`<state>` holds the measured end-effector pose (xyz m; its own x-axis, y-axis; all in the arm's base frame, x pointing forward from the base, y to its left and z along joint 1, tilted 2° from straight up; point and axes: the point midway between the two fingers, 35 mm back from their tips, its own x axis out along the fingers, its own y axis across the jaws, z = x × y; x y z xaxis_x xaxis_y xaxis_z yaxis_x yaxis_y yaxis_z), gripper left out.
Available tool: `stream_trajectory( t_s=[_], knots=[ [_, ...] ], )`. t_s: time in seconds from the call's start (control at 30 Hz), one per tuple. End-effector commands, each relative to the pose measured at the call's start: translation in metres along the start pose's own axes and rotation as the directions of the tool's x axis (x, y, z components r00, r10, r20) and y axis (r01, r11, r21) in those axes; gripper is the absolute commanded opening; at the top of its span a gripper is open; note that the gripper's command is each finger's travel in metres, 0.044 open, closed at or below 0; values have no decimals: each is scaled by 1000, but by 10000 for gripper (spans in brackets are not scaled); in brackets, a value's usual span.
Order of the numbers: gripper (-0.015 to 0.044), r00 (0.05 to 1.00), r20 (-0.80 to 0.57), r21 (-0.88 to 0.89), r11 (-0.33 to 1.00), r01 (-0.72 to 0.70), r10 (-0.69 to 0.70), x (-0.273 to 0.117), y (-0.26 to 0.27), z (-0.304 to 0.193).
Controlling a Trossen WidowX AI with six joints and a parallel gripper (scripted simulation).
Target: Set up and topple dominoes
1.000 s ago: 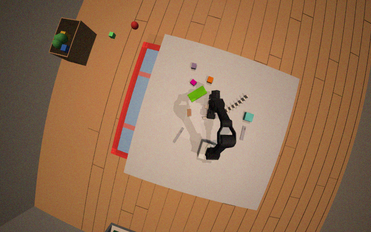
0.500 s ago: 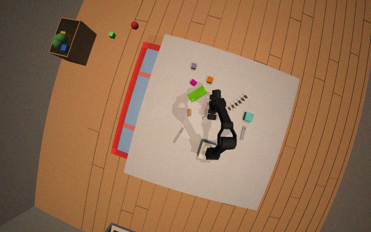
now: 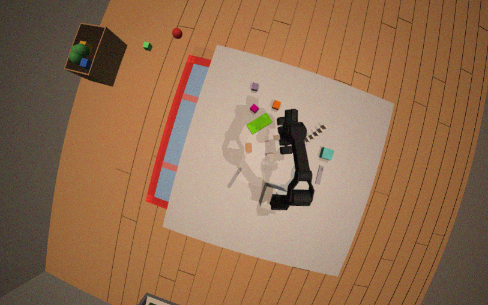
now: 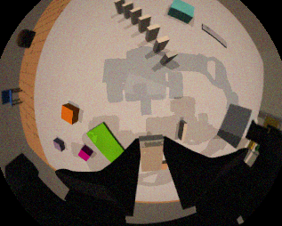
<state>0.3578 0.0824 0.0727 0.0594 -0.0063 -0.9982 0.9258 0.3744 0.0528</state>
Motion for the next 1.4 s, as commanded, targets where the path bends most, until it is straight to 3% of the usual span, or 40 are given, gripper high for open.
stream_trajectory(
  t_s=[0.0,0.13,0.3,0.47,0.57,1.2,1.37],
  knots=[
    [107,1000,5,-324,946,-1,3,-3,15,-3],
    [107,1000,5,-674,739,0,4,-4,31,-8],
    [107,1000,4,-950,314,2,6,-4,50,-14],
    [107,1000,3,-981,-192,5,7,-4,67,-22],
    [107,1000,3,-921,-391,6,8,-3,74,-25],
    [107,1000,2,-903,-430,6,11,-2,76,-26],
    [107,996,-32,-917,-399,3,81,13,89,-25]
  ],
)
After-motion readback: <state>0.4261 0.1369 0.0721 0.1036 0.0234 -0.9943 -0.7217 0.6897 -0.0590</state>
